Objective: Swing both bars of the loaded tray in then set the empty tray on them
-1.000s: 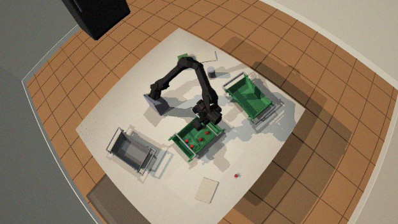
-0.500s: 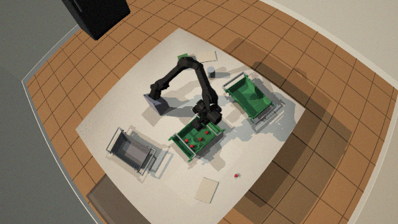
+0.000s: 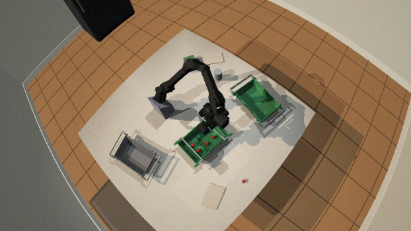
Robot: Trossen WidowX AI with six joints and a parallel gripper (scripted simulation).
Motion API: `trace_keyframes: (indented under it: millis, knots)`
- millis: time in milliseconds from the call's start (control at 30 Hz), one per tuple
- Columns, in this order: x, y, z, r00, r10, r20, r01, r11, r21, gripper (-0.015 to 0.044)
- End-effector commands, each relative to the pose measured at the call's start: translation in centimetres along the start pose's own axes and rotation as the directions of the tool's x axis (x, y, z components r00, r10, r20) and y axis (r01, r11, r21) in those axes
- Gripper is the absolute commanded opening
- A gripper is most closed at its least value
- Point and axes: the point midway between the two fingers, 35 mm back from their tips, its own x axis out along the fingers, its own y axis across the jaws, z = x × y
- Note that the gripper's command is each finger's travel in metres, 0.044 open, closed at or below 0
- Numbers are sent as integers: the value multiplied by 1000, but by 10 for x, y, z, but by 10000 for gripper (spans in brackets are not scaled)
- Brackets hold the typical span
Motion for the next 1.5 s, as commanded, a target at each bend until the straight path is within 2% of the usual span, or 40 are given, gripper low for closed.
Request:
trace_keyframes:
  millis: [0,133,267,400,567,733,933,1167,1300,1467]
  knots:
    - [0,0,0,1000,0,0,0,1000,0,131]
    - [-1,11,-2,1000,10,-4,-10,998,55,236]
    - [-10,73,-6,998,62,-15,-52,929,366,341]
    - [-19,136,1,994,105,-13,-71,756,650,440]
    - [-32,213,23,990,142,-3,-61,439,896,440]
    - [-43,282,59,987,158,14,-25,69,997,440]
    - [-46,352,121,989,141,39,19,-392,920,440]
    - [-32,410,212,996,66,55,24,-827,561,440]
    - [-19,425,254,999,17,50,-2,-939,344,440]
    - [-18,425,255,999,15,50,-3,-941,337,440]
